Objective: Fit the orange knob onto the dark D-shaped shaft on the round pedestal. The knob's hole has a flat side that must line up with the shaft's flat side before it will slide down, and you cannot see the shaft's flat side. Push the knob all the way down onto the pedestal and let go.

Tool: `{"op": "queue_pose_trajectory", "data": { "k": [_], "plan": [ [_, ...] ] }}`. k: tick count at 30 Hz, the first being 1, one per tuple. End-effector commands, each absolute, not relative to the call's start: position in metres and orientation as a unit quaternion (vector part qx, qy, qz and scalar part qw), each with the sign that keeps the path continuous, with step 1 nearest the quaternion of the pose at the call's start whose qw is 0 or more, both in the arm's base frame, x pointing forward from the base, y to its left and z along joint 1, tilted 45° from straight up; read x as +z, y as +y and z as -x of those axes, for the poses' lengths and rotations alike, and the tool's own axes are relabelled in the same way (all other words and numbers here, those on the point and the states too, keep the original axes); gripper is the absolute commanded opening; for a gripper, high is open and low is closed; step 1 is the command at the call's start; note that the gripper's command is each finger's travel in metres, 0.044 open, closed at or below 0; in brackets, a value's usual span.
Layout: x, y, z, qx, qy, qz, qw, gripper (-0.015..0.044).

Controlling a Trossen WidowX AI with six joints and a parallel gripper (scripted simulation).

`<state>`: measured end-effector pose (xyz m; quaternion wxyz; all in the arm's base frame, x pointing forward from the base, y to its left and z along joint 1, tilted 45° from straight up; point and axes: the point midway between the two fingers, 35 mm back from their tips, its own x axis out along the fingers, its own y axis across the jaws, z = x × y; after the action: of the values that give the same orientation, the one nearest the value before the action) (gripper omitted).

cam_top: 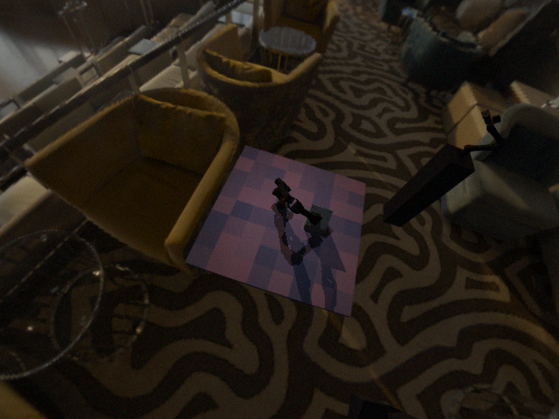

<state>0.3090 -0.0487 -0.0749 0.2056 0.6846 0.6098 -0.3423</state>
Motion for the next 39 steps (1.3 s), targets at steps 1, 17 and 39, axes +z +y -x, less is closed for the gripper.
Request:
{"op": "queue_pose_trajectory", "data": {
  "k": [1,17,39],
  "plan": [
    [-0.0760,-0.0481,-0.3085,-0.344,0.609,-0.685,0.203,0.0000],
    [-0.0761,-0.0477,-0.3077,-0.344,0.609,-0.685,0.203,0.0000],
    [-0.0753,-0.0492,-0.3082,-0.405,0.570,-0.703,0.131,0.0000]
  ]
}}
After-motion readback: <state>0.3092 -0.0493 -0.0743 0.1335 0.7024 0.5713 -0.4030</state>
